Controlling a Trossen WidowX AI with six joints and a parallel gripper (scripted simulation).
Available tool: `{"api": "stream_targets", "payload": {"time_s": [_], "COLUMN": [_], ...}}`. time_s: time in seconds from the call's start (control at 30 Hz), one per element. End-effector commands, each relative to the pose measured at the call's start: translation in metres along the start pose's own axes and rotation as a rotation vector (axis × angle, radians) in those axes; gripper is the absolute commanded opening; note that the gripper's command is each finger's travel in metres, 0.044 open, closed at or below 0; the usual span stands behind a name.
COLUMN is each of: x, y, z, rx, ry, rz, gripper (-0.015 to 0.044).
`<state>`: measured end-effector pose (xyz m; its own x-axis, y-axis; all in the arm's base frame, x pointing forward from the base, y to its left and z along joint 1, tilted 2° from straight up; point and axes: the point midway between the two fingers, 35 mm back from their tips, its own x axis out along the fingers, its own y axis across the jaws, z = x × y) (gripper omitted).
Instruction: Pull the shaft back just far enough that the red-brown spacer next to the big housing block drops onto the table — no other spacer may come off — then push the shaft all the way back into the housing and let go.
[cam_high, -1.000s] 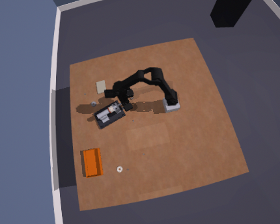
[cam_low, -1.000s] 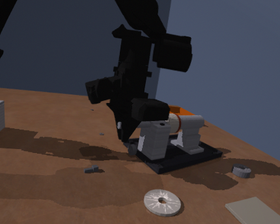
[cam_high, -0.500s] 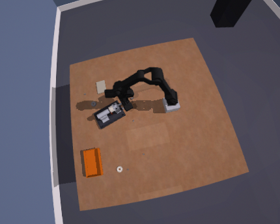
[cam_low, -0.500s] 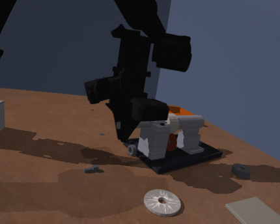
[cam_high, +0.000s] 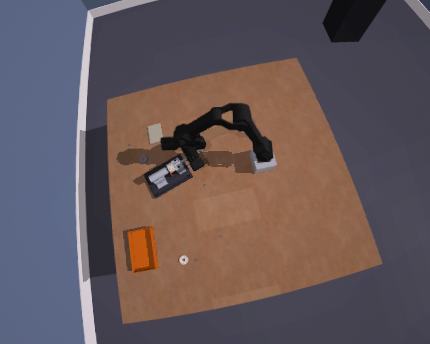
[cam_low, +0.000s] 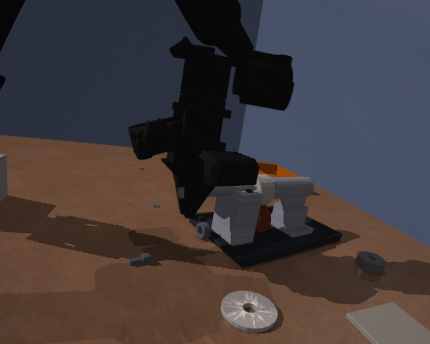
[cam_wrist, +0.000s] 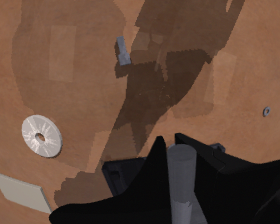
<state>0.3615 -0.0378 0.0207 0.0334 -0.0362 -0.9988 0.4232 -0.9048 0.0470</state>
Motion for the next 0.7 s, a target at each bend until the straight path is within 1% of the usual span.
{"api": "stream_targets", "payload": {"time_s": [0.0,0.67], "x": [0.0,-0.0002], "y": [0.0,-0.0002], "z": [-0.0001,-0.0054], "rx": [0.0,-0.002], "ry": [0.0,-0.003], "rz": [0.0,0.002], "gripper": [0.0,0.0]}}
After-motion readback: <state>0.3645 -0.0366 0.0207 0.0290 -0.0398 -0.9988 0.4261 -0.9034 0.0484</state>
